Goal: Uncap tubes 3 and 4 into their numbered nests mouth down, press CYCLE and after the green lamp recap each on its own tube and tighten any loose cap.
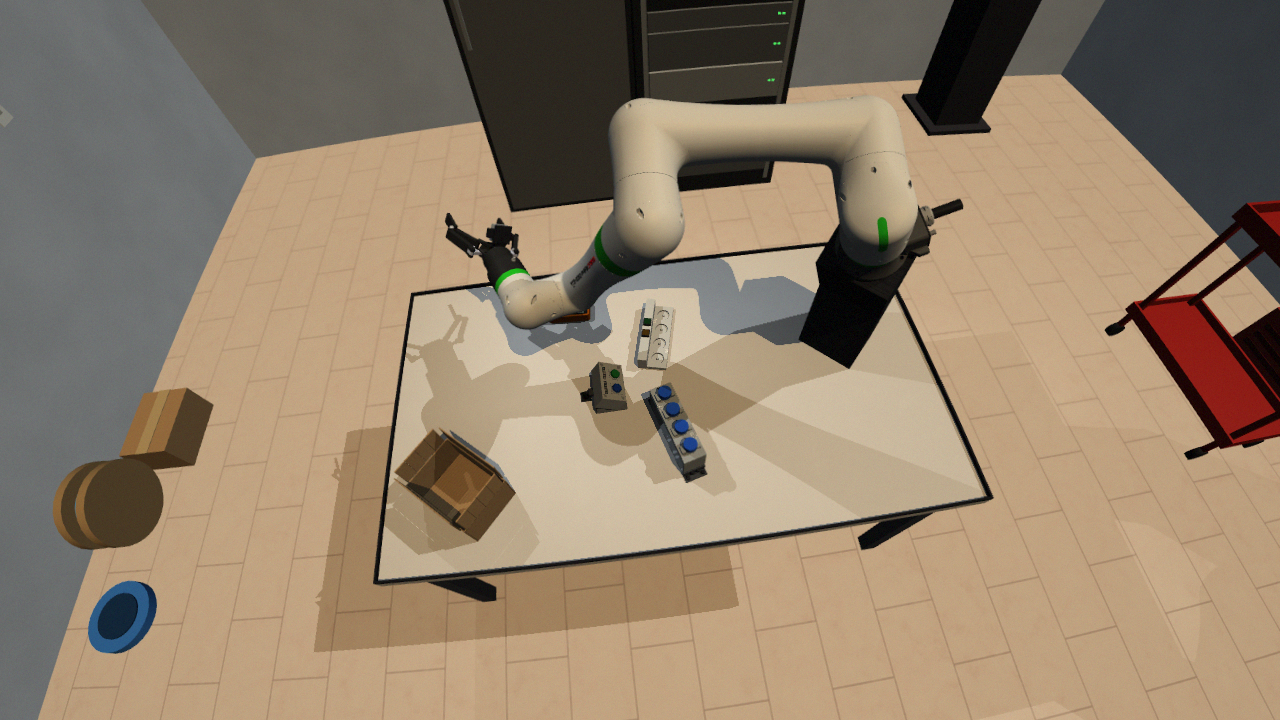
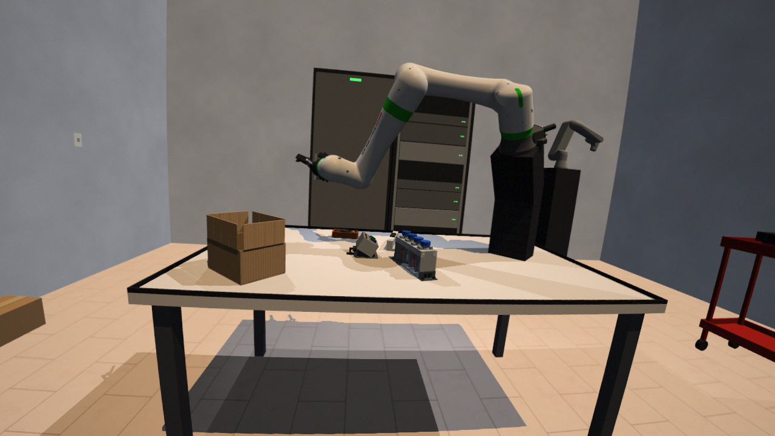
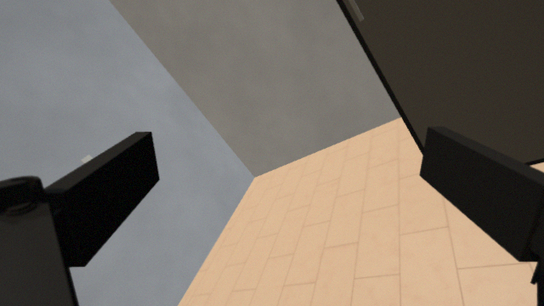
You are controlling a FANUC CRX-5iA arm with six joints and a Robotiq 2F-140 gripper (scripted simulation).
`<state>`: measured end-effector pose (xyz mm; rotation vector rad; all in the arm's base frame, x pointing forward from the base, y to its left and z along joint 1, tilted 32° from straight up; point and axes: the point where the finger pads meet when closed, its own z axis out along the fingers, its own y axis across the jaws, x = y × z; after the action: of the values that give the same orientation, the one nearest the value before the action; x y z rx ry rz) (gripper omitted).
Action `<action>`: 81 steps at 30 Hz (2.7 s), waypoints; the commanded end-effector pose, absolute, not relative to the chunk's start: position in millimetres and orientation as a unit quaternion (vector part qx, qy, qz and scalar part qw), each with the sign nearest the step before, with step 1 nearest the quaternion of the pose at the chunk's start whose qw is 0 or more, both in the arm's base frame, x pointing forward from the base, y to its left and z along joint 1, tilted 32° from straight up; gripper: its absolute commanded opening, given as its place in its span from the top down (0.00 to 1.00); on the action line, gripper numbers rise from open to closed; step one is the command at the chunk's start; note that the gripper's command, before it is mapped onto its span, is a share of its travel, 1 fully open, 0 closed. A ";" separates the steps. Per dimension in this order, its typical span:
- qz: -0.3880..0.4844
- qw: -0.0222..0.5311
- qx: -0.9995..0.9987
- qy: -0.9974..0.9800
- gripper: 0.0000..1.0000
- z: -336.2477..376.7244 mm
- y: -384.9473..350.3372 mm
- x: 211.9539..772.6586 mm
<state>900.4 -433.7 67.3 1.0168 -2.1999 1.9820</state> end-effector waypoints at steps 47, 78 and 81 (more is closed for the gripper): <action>0.634 0.005 0.323 -0.703 0.59 69.5 -434.9 900.1; 0.500 0.099 0.400 -0.762 0.59 22.3 -436.0 820.4; 0.470 0.110 0.417 -0.770 0.59 14.2 -432.0 808.4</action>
<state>822.4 -434.9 20.6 1.1915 -2.2530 1.4791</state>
